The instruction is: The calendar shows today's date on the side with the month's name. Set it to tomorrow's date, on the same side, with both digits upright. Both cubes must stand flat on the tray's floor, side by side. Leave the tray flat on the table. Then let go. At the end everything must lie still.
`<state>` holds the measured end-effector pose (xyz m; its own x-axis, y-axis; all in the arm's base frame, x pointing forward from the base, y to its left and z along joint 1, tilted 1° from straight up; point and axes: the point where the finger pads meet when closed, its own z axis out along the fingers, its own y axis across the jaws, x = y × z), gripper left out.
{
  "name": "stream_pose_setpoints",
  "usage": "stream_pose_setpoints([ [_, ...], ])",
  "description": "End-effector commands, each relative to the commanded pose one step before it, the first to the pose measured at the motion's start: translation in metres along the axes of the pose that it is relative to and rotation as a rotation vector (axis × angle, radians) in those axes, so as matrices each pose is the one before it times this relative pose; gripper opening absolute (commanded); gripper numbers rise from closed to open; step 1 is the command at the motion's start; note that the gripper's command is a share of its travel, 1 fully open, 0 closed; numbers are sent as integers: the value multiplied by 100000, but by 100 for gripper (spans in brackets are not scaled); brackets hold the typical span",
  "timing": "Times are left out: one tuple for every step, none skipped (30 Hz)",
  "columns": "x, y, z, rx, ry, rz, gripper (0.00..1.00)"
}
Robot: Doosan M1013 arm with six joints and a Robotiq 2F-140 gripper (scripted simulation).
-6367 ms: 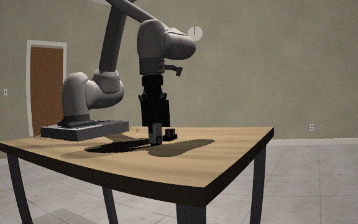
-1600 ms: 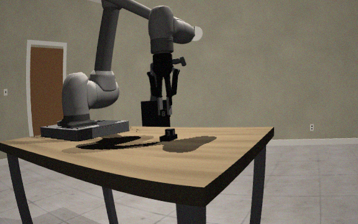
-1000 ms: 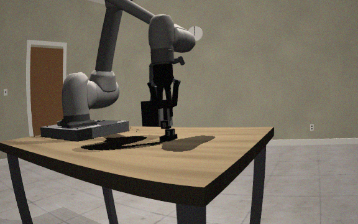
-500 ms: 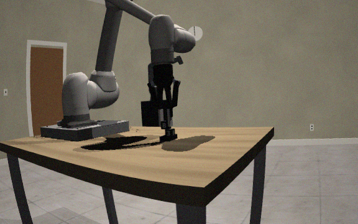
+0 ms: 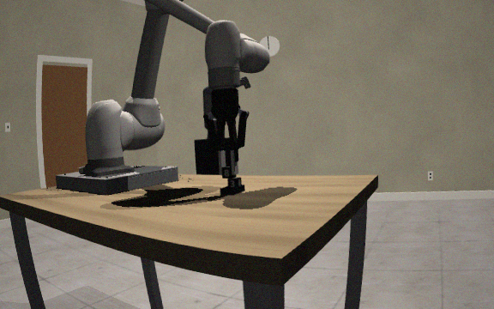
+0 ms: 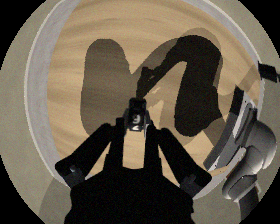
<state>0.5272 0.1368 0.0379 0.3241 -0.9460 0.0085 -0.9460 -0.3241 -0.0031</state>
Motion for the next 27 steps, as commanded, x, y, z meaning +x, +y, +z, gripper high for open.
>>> stream_pose_setpoints([
  [-4, 0, -8, 11, -18, -2, 16],
  [0, 0, 0, 0, 0, 0, 16],
  [0, 0, 0, 0, 0, 0, 16],
  [0, 0, 0, 0, 0, 0, 16],
  [0, 0, 0, 0, 0, 0, 16],
  [0, 0, 0, 0, 0, 0, 16],
  [0, 0, 0, 0, 0, 0, 16],
  [0, 0, 0, 0, 0, 0, 16],
  [0, 0, 0, 0, 0, 0, 16],
  [0, 0, 1, 0, 0, 0, 16],
  [0, 0, 4, 0, 0, 0, 16],
  [0, 0, 7, 0, 0, 0, 16],
  [0, 0, 11, 0, 0, 0, 16],
  [0, 0, 16, 0, 0, 0, 16],
  [0, 0, 21, 0, 0, 0, 16],
  [0, 0, 27, 0, 0, 0, 16],
  [0, 0, 32, 0, 0, 0, 16],
  [0, 0, 38, 0, 0, 0, 16],
  [0, 0, 45, 0, 0, 0, 16],
  [0, 0, 51, 0, 0, 0, 16],
  [0, 0, 57, 0, 0, 0, 16],
  [0, 0, 62, 0, 0, 0, 16],
  [0, 0, 0, 0, 0, 0, 16],
  [0, 0, 0, 0, 0, 0, 16],
  [0, 0, 68, 0, 0, 0, 16],
  [0, 0, 72, 0, 0, 0, 16],
  [0, 0, 77, 0, 0, 0, 16],
])
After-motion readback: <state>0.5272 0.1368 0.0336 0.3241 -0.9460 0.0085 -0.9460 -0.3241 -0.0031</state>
